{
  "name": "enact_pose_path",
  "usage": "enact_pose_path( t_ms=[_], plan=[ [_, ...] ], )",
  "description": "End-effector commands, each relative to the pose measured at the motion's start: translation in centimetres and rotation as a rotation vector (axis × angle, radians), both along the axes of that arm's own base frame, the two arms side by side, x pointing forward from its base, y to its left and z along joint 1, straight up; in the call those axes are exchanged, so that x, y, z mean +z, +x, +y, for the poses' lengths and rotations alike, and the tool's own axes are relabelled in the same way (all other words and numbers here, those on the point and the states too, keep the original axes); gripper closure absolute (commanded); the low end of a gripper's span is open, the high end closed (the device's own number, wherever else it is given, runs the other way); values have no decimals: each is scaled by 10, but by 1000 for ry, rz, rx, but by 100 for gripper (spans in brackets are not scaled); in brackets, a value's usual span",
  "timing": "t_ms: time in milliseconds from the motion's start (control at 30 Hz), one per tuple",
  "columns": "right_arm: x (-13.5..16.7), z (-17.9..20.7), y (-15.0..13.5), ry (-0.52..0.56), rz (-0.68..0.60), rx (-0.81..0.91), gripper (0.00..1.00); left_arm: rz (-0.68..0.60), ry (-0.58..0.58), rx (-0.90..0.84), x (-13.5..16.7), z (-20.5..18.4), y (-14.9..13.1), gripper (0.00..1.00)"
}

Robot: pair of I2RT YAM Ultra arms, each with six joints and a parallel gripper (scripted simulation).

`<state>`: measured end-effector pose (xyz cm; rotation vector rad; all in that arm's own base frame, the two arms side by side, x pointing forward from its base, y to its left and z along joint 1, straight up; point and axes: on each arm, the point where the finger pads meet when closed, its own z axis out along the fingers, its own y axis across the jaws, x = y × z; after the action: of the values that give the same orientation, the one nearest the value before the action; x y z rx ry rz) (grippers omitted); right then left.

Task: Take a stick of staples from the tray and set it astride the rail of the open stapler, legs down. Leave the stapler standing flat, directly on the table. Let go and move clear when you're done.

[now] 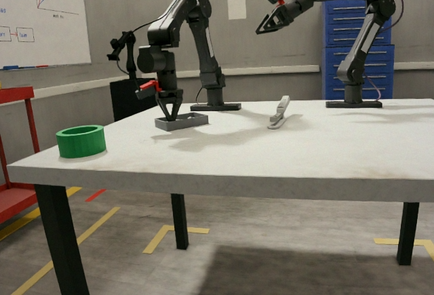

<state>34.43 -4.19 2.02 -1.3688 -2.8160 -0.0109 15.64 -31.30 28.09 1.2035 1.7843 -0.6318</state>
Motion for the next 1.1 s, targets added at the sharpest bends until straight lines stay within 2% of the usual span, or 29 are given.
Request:
enact_pose_path(
  t_ms=[0,400,900,967,1000,1067],
  plan=[
    [-8,-5,2,-12,-11,-1,73,-10,-13,4,6,3,-2,0],
    [-20,-5,2,-12,-11,-1,73,-10,-13,4,6,3,-2,0],
    [-15,-2,3,-13,-23,-1,95,-10,-13,4,6,3,-2,0],
    [-15,-2,3,-13,-23,-1,95,-10,-13,4,6,3,-2,0],
    [-14,-1,3,-14,-30,-3,99,-10,-13,4,6,3,-2,0],
    [-14,-1,3,-14,-30,-3,99,-10,-13,4,6,3,-2,0]
  ],
)
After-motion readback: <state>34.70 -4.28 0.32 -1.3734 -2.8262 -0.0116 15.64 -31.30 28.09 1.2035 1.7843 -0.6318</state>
